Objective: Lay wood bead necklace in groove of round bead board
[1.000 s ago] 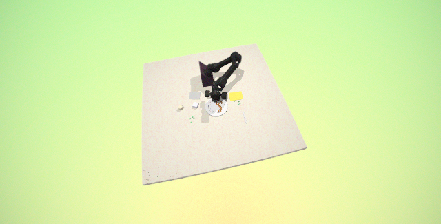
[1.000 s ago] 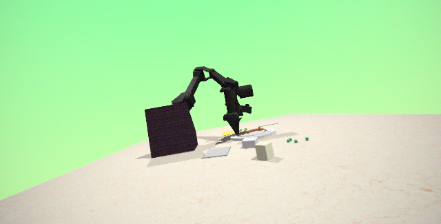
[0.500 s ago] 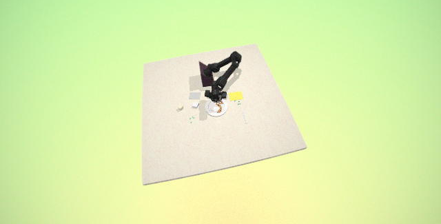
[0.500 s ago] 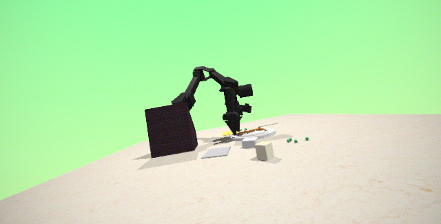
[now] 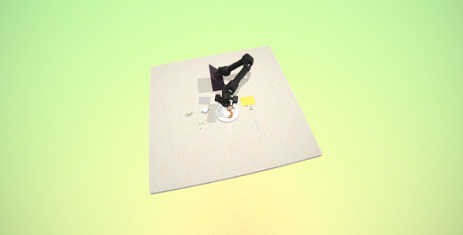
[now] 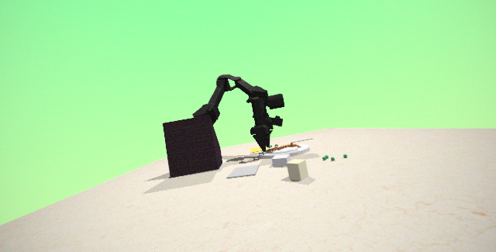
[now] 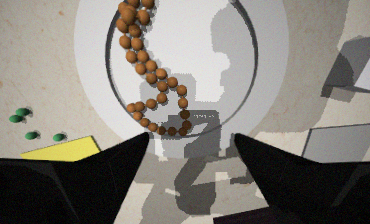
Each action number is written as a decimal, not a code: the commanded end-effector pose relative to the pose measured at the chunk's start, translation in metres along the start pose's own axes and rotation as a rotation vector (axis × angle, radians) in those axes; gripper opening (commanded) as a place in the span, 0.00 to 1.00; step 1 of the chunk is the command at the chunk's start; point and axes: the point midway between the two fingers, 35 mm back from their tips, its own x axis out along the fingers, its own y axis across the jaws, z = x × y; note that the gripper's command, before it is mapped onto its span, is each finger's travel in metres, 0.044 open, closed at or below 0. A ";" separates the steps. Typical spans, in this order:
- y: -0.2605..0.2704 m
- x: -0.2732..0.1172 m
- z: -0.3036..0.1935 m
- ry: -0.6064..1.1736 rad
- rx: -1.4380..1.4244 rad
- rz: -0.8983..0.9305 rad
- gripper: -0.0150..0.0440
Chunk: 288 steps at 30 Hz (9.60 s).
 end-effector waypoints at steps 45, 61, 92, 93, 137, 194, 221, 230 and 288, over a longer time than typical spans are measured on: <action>0.006 0.000 0.011 -0.001 0.085 -0.001 0.46; 0.006 0.005 0.011 0.000 0.080 -0.004 0.25; 0.006 0.004 0.011 0.000 0.082 -0.002 0.25; 0.006 0.002 0.011 0.000 0.085 -0.001 0.25; -0.002 0.000 0.001 0.000 0.088 0.000 1.00; 0.003 -0.007 0.012 -0.003 -0.088 -0.001 0.46; 0.003 0.005 0.012 0.000 -0.095 -0.004 0.25; 0.003 0.005 0.012 0.000 -0.095 -0.004 0.25; -0.005 0.000 0.001 0.000 -0.088 -0.001 1.00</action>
